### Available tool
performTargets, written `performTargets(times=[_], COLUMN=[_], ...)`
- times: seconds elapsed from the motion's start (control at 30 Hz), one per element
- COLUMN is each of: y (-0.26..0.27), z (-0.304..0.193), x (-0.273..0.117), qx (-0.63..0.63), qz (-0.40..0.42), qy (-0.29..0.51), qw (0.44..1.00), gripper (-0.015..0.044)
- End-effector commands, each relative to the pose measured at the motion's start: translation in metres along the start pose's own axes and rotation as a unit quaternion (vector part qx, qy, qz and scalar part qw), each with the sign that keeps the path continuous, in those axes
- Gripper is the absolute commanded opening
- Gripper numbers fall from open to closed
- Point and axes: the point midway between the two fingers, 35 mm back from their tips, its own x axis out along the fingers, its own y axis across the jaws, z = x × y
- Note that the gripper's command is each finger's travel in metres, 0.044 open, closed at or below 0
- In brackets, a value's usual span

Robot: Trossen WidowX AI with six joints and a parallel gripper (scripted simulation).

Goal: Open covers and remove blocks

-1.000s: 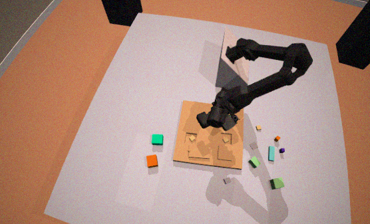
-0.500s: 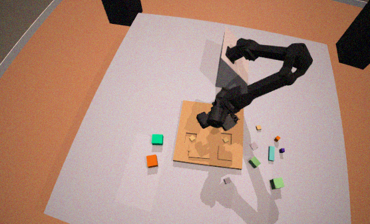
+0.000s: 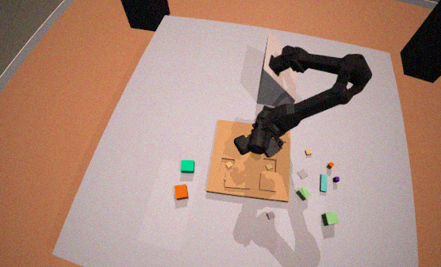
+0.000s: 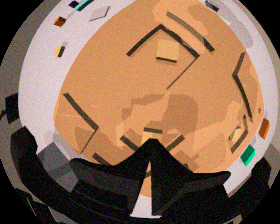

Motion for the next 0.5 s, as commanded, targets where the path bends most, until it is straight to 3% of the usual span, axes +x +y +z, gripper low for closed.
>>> performTargets(times=[0.0,0.47], y=[-0.0002,-0.0007], z=[0.0001,0.0024], x=[0.0020,0.0061], qx=[0.001,0.001], qz=[0.001,0.001], qy=[0.000,0.000], qw=[1.000,1.000], gripper=[0.0000,0.0000])
